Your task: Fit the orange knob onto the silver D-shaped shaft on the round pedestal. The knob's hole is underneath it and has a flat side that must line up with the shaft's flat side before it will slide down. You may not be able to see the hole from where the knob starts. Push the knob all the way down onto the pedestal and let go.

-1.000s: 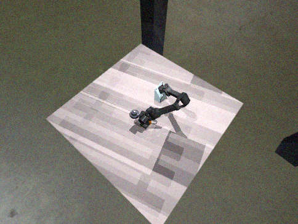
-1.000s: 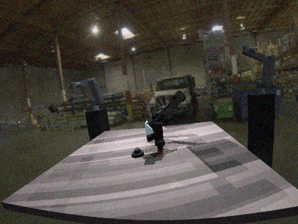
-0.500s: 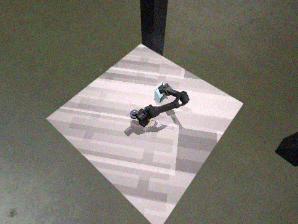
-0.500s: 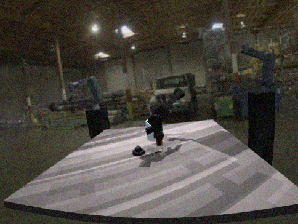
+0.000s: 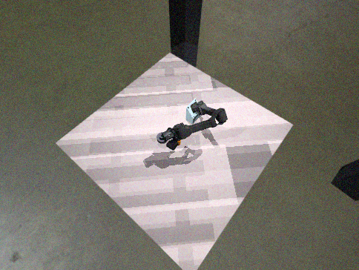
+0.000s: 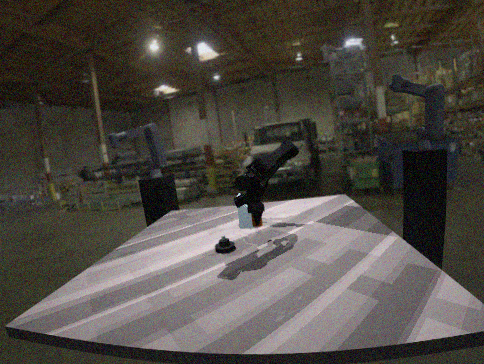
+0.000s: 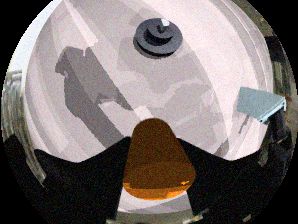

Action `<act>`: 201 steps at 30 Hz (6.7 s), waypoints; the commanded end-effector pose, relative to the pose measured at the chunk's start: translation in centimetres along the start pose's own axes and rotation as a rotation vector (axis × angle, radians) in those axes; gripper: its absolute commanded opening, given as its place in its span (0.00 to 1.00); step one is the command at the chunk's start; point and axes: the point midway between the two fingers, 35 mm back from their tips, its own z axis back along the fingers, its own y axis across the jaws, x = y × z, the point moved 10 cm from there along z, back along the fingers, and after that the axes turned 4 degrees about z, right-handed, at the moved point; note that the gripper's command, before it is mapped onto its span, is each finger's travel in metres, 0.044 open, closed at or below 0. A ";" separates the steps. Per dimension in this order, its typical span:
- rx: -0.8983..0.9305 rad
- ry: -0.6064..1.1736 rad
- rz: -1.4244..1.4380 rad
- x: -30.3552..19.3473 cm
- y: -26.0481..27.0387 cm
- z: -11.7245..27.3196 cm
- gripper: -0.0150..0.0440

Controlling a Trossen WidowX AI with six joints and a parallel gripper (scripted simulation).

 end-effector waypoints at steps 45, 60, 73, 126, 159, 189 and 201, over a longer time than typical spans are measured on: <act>0.006 -0.001 0.014 9.8 -0.5 1.3 0.25; 0.007 0.002 0.012 14.1 -1.7 -0.5 0.25; 0.008 0.003 0.010 14.8 -1.9 -2.4 0.25; 0.008 0.003 0.231 14.8 -1.9 -3.3 0.25; 0.008 0.002 0.440 14.8 -1.8 -3.0 0.25; 0.008 0.001 0.495 14.7 -1.8 -2.9 0.25; 0.009 0.001 0.650 14.8 -1.9 -3.3 0.25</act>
